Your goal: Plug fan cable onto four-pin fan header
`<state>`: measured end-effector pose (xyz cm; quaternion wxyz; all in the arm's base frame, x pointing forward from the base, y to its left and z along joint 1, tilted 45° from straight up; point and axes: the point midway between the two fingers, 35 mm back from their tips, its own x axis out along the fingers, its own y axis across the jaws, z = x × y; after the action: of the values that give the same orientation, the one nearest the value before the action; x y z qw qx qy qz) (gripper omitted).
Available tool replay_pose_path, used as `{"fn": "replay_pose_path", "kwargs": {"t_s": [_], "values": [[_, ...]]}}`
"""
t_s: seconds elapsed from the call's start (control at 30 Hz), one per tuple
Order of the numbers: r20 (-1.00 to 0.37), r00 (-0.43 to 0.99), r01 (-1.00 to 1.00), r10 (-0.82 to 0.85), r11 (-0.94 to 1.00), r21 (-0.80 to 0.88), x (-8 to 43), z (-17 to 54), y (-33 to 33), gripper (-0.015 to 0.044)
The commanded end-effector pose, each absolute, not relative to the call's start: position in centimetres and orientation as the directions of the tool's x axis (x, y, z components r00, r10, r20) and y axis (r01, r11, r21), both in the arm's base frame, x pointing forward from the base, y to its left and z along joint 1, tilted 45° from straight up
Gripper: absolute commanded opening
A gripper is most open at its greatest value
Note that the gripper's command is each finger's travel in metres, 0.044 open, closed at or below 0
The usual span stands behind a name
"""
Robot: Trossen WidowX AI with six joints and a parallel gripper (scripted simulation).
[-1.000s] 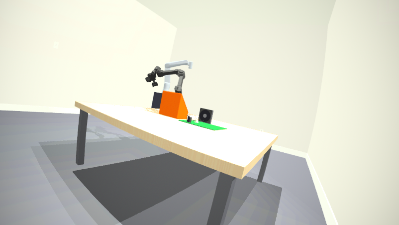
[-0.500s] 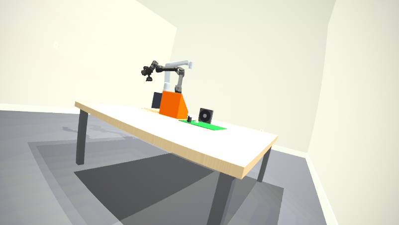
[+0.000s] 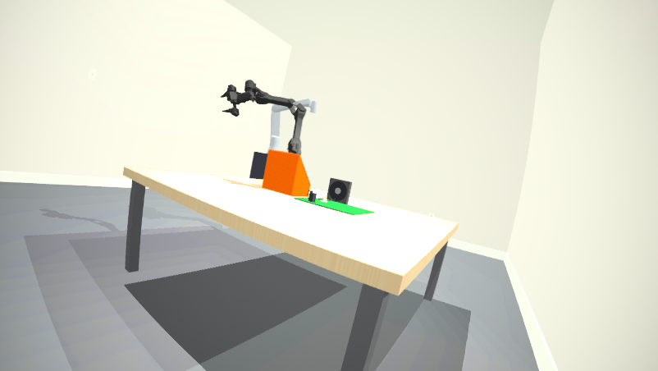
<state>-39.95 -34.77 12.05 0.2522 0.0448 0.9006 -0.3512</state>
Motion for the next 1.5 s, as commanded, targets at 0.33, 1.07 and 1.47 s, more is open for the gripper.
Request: {"fn": "replay_pose_path", "kwargs": {"t_s": [0.33, 1.07, 1.47], "values": [[-0.764, -0.516, 0.216, -0.388, 0.804, -0.554, -20.2, 4.4, -45.0, 0.044], [-0.994, 0.102, 0.163, -0.035, 0.986, -0.018, 14.3, -3.8, -36.1, 0.044], [-0.895, 0.098, 0.13, 0.436, 0.886, 0.446, 25.7, -4.4, -19.2, 0.044]]}}
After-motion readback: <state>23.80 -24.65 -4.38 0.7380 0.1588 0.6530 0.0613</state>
